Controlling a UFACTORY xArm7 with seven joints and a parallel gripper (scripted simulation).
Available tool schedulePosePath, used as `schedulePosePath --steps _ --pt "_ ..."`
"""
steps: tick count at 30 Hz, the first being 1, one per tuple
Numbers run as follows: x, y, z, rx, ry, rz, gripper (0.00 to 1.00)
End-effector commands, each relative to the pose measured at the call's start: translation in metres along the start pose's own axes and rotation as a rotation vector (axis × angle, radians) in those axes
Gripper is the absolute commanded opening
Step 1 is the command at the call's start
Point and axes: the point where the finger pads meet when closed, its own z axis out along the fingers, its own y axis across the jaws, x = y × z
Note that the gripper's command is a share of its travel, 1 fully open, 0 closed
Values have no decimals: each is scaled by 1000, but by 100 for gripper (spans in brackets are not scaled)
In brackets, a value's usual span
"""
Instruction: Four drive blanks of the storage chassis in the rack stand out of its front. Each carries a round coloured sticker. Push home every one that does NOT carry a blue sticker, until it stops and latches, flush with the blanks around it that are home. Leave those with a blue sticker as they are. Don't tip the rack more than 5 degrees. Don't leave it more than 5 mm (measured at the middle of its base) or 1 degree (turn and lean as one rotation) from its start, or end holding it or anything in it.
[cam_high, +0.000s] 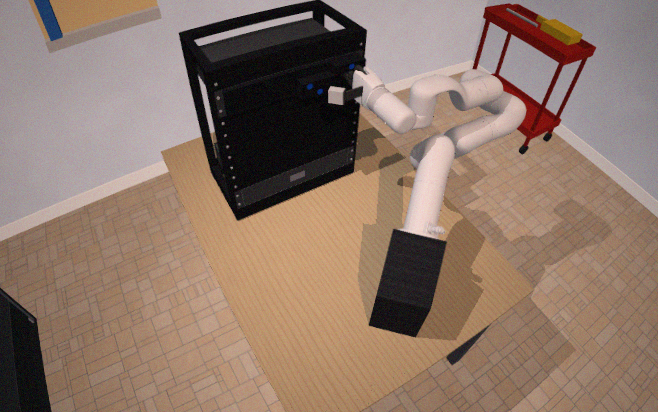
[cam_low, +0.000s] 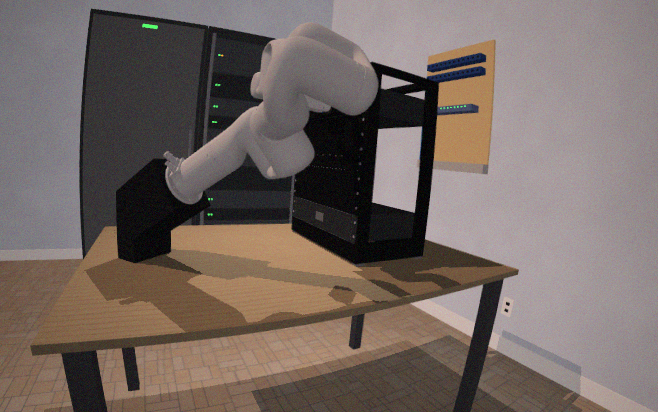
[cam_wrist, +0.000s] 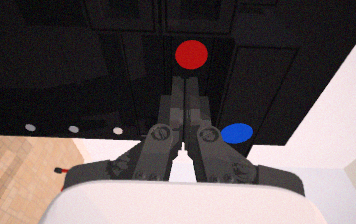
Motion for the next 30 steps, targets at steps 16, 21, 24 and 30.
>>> schedulePosePath --steps 16,21,24,30 --pt "-1 2 4 -1 -2 3 0" --pt "-1 2 4 -1 -2 3 0" --pt "-1 2 4 -1 -2 3 0" --pt "-1 1 5 -1 -2 3 0"
